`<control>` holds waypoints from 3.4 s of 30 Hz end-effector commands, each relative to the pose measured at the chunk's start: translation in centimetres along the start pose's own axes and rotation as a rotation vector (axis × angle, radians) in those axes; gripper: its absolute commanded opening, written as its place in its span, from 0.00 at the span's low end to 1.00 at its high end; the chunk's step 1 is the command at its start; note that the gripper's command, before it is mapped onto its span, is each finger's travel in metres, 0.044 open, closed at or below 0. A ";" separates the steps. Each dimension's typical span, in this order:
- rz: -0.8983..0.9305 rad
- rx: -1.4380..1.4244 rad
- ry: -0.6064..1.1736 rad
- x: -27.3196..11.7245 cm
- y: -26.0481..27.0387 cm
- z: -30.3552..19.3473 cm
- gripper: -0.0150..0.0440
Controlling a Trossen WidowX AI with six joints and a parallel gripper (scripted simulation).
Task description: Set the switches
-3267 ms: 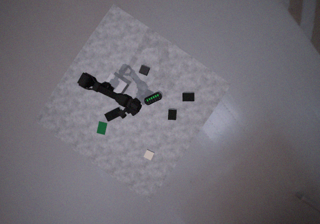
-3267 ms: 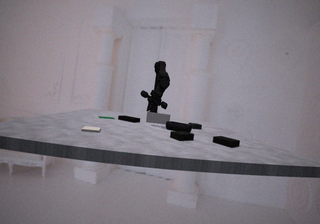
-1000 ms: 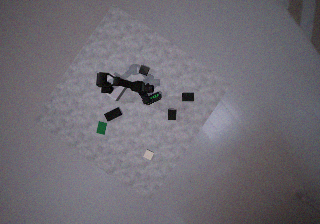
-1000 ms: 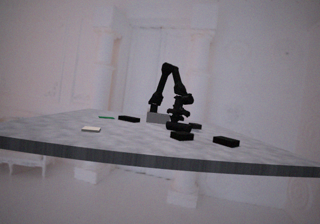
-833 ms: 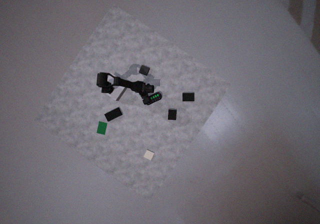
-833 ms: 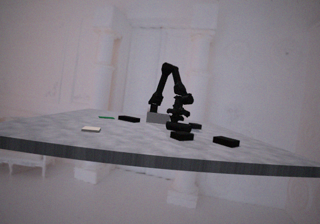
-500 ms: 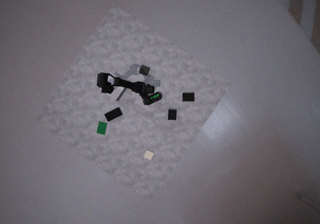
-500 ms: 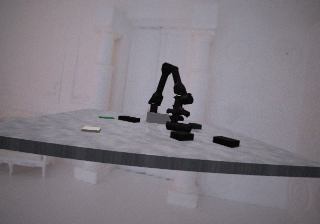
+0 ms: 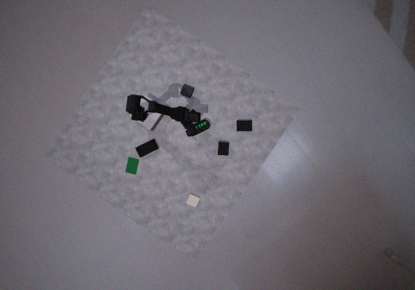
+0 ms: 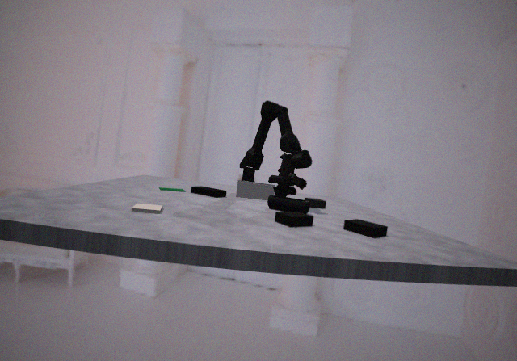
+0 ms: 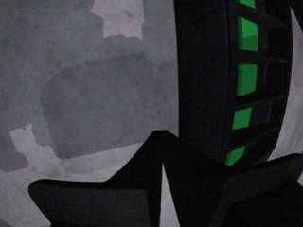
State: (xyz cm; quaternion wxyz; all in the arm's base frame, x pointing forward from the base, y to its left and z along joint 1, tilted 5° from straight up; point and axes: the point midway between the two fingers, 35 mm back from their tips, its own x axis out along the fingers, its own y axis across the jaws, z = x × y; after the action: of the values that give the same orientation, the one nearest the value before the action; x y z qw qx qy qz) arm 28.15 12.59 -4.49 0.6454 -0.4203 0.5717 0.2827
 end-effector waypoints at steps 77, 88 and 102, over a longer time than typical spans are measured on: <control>-0.001 -0.079 -0.034 -5.1 -1.7 0.3 0.25; -0.017 -0.441 -0.134 -3.6 -7.1 -0.5 0.25; -0.017 -0.447 -0.135 -2.4 -6.9 -0.5 0.25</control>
State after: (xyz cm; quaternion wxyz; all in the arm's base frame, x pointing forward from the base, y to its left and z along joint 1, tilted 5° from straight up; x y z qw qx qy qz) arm 33.43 9.07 -0.03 0.5773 -0.5387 0.4466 0.4208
